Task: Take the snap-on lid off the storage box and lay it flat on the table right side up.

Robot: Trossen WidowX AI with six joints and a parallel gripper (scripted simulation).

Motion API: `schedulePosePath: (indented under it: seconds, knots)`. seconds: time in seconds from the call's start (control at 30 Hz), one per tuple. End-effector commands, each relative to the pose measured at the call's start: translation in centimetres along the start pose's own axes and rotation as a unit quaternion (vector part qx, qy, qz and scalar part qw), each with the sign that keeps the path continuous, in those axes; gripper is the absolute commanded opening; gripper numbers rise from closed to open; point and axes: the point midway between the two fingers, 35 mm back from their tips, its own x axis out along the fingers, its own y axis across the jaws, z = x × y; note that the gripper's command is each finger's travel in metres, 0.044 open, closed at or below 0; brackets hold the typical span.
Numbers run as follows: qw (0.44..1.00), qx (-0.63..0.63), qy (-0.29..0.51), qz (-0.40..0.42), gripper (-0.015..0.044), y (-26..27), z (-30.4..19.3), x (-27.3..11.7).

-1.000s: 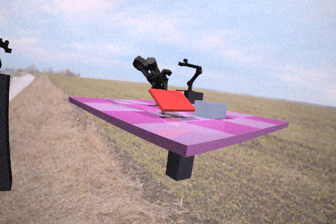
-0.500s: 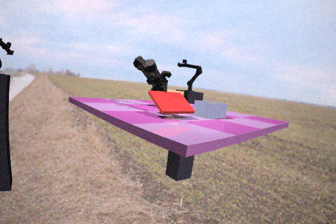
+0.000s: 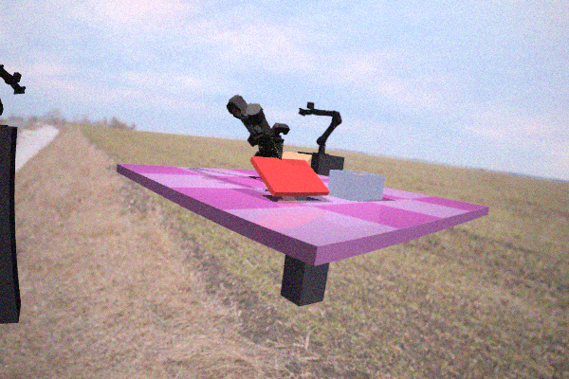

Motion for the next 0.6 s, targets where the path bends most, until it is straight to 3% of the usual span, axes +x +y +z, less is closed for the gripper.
schedulePosePath:
  seconds: [0.0, 0.57]
  knots:
    - [1.0, -0.002, 0.003, 0.007, 0.0, 0.0, -0.2, 0.2]
    - [1.0, -0.003, 0.003, 0.007, 0.0, -1.0, -0.2, 1.1]
